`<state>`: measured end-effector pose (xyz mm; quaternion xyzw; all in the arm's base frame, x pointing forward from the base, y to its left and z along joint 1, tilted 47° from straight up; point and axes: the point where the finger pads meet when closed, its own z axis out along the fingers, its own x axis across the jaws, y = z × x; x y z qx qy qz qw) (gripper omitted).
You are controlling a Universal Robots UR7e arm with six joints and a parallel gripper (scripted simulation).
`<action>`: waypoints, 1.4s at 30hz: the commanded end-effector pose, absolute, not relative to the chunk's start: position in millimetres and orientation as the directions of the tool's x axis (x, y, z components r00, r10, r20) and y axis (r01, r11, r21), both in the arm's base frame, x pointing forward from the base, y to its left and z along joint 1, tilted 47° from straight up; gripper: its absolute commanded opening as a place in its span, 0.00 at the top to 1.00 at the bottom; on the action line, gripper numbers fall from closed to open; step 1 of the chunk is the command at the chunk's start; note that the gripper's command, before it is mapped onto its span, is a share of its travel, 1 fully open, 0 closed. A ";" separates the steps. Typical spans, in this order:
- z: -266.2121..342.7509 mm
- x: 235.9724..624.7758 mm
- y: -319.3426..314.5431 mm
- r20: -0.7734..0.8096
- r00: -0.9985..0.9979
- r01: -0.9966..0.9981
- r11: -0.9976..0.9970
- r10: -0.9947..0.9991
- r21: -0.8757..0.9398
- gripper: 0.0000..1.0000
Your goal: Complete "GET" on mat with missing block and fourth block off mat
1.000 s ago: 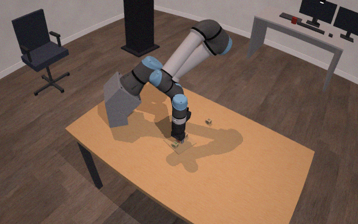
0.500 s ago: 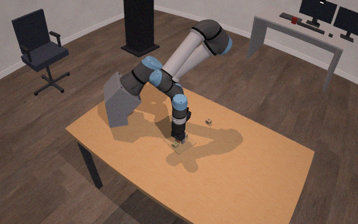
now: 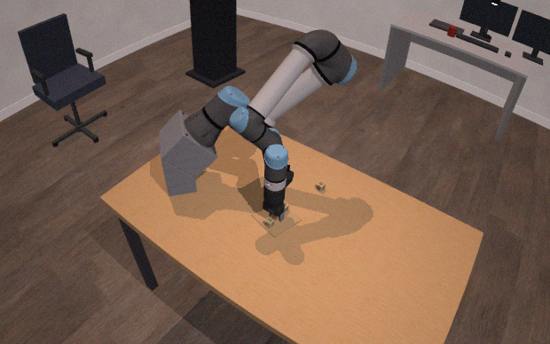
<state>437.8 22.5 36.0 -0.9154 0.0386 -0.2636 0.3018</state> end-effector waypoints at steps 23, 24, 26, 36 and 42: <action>65.6 415.9 -0.9 0.460 0.858 0.089 -0.815 -0.230 -0.572 0.13; 67.8 414.3 -2.6 0.460 0.858 0.088 -0.815 -0.230 -0.572 0.13; 72.1 411.1 -6.0 0.460 0.858 0.088 -0.815 -0.230 -0.572 0.13; 87.4 399.7 -18.0 0.460 0.858 0.089 -0.815 -0.230 -0.572 0.13; 94.4 394.4 -23.5 0.460 0.858 0.089 -0.815 -0.230 -0.572 0.13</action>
